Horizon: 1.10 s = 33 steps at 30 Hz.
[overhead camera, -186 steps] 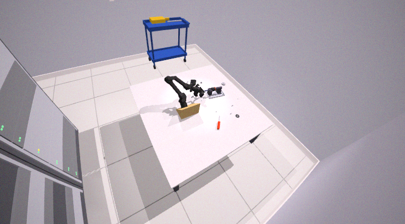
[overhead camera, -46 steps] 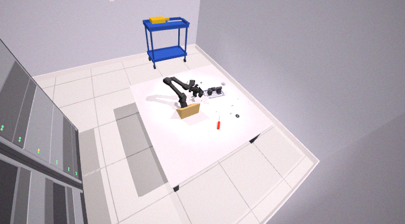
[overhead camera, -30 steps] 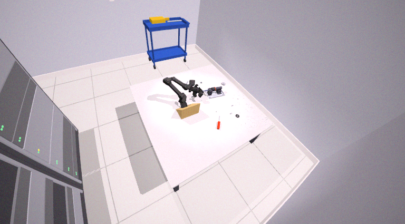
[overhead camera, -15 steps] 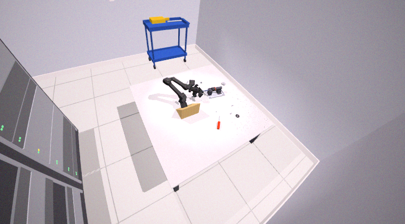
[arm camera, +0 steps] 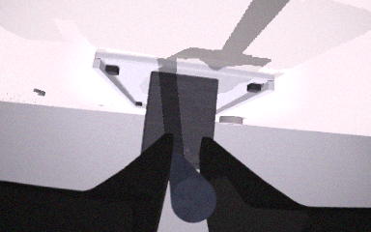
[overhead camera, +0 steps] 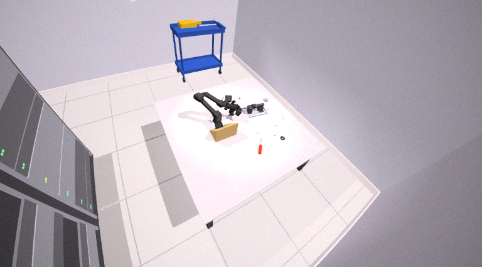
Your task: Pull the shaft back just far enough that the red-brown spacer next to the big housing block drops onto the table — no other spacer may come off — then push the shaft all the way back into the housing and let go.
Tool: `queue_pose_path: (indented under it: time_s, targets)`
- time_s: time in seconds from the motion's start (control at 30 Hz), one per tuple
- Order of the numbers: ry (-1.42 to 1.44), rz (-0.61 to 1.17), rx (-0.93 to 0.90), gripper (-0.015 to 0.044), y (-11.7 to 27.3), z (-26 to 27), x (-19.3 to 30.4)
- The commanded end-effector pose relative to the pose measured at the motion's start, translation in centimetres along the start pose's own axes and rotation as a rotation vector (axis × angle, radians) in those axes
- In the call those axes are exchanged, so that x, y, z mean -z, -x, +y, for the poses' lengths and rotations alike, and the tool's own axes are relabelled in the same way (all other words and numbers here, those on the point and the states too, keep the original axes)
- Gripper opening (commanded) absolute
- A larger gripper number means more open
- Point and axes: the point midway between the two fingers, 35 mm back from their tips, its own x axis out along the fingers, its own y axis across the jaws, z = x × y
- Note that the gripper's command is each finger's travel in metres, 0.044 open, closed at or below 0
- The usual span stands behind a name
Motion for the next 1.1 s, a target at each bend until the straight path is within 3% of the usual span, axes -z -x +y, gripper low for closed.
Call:
queue_pose_path:
  time_s: [0.0,1.07]
  targets:
    - [-0.003,0.0,0.002,0.0,0.08,-0.05,-0.02]
    - [-0.003,0.0,0.002,0.0,0.32,-0.05,-0.15]
